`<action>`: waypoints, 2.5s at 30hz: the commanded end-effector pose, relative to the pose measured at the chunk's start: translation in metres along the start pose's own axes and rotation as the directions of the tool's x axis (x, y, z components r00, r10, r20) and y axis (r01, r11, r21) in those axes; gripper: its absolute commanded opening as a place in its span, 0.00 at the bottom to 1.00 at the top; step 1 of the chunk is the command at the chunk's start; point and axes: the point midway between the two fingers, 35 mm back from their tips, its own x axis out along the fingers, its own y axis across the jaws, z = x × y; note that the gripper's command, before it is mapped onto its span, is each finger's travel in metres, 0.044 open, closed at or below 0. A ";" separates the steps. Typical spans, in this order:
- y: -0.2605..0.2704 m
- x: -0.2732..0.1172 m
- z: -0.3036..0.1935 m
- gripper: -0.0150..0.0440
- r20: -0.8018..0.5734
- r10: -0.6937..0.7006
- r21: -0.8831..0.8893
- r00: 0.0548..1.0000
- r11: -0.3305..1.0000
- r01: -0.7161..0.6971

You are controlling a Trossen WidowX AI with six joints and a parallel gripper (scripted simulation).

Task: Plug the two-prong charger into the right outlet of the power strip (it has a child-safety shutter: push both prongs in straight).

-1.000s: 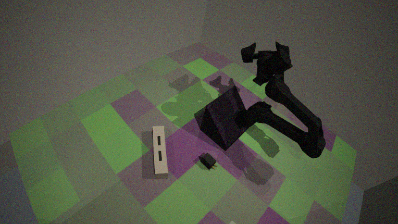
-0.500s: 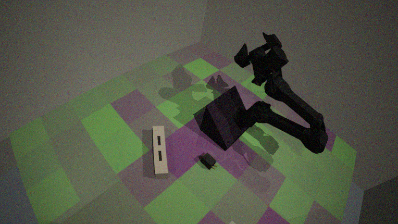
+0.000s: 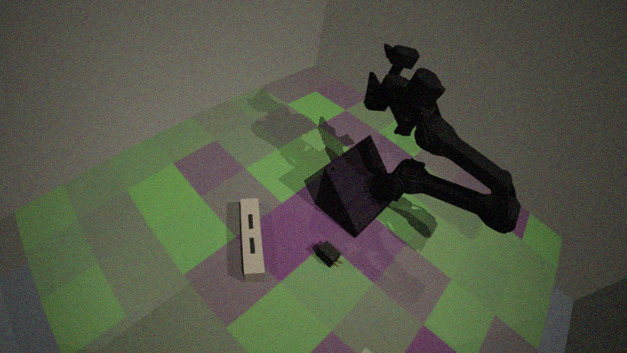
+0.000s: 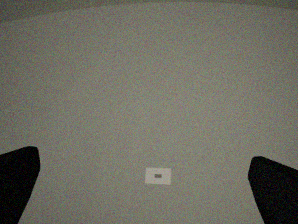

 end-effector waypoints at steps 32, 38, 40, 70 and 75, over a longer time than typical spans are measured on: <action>-0.039 -0.043 -0.117 1.00 -0.443 -0.267 -0.850 0.856 0.429 -0.307; -0.049 -0.056 -0.133 1.00 -0.494 -0.324 -0.866 0.806 0.262 -0.425; -0.052 -0.061 -0.138 1.00 -0.509 -0.344 -0.861 0.789 0.207 -0.465; -0.108 -0.143 -0.187 1.00 -0.593 -0.646 -0.226 0.480 -0.439 -0.869; -0.117 -0.158 -0.190 1.00 -0.582 -0.693 -0.057 0.426 -0.488 -0.871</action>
